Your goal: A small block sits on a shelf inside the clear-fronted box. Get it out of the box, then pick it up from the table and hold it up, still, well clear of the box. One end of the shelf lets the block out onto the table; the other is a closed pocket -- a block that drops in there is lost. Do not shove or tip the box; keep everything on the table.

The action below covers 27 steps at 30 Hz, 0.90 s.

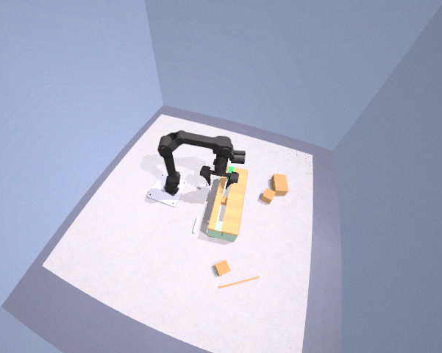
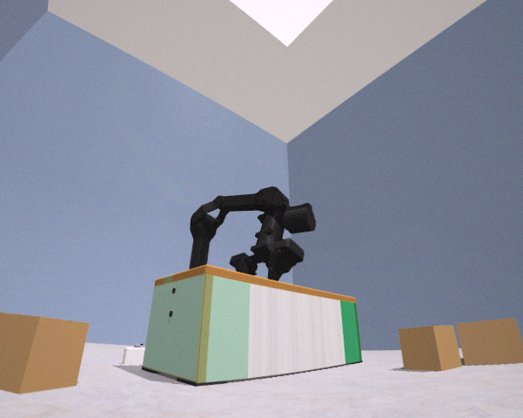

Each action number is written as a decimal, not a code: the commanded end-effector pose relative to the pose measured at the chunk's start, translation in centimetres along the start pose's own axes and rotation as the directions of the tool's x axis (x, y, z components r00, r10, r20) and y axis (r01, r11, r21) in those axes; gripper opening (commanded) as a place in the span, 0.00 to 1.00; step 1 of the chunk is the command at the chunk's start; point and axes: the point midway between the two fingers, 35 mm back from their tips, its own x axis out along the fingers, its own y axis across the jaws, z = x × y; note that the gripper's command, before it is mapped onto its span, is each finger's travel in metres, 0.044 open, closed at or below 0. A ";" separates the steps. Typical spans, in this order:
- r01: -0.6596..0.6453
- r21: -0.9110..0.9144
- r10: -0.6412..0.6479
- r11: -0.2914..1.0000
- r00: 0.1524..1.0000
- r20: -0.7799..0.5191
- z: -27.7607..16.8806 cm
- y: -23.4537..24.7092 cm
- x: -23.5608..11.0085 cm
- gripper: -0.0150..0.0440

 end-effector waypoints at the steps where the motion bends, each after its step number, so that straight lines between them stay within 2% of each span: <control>1: -0.005 -0.006 0.005 1.000 1.000 -0.005 0.1 0.0 0.7 0.93; 27: -0.005 -0.006 0.005 1.000 1.000 -0.005 1.3 0.3 4.8 0.93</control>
